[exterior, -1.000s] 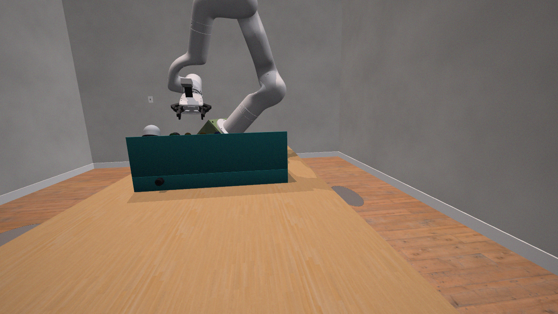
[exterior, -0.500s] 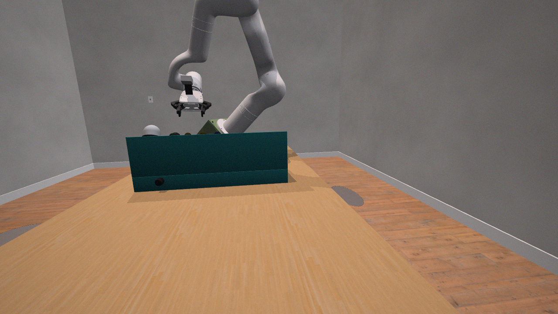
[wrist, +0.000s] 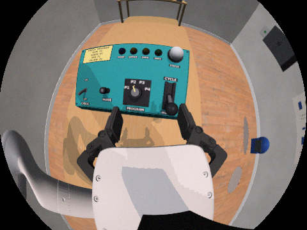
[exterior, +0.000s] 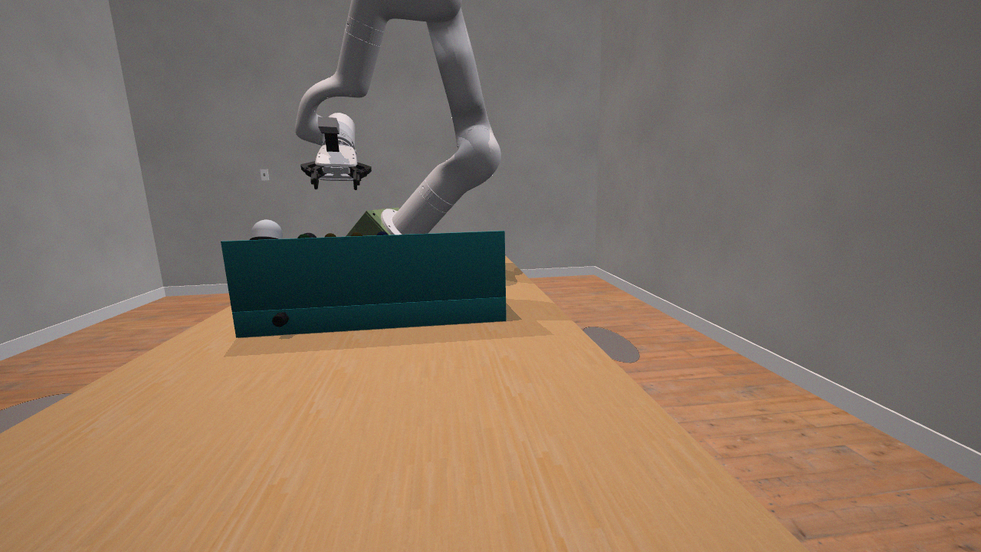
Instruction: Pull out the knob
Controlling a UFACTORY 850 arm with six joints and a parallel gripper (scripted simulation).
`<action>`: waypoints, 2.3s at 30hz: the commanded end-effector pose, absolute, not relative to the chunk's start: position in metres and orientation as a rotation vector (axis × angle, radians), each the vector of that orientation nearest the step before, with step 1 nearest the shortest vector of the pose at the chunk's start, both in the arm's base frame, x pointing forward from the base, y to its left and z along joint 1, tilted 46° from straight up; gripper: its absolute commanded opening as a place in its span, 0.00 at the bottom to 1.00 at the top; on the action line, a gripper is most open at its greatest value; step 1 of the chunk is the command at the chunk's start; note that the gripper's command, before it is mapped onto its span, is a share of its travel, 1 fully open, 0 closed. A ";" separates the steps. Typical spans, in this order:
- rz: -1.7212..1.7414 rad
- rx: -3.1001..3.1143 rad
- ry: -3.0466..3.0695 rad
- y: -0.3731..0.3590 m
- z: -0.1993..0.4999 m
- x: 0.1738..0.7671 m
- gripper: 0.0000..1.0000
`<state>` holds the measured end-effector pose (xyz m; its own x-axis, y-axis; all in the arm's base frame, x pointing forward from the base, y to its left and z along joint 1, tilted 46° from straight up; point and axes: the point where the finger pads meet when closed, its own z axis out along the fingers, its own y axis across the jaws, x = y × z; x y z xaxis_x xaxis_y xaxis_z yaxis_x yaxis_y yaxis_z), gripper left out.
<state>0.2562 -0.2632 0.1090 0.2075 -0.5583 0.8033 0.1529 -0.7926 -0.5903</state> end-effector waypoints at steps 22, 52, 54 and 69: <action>-1.504 -1.973 0.350 -0.258 0.142 0.257 1.00; -0.957 -2.254 0.326 -0.119 0.216 0.309 1.00; -0.957 -2.254 0.326 -0.119 0.216 0.309 1.00; -0.957 -2.254 0.326 -0.119 0.216 0.309 0.76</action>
<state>0.3089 -0.1181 0.2154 0.7017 -0.4564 0.5472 0.0258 -0.7512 -0.6596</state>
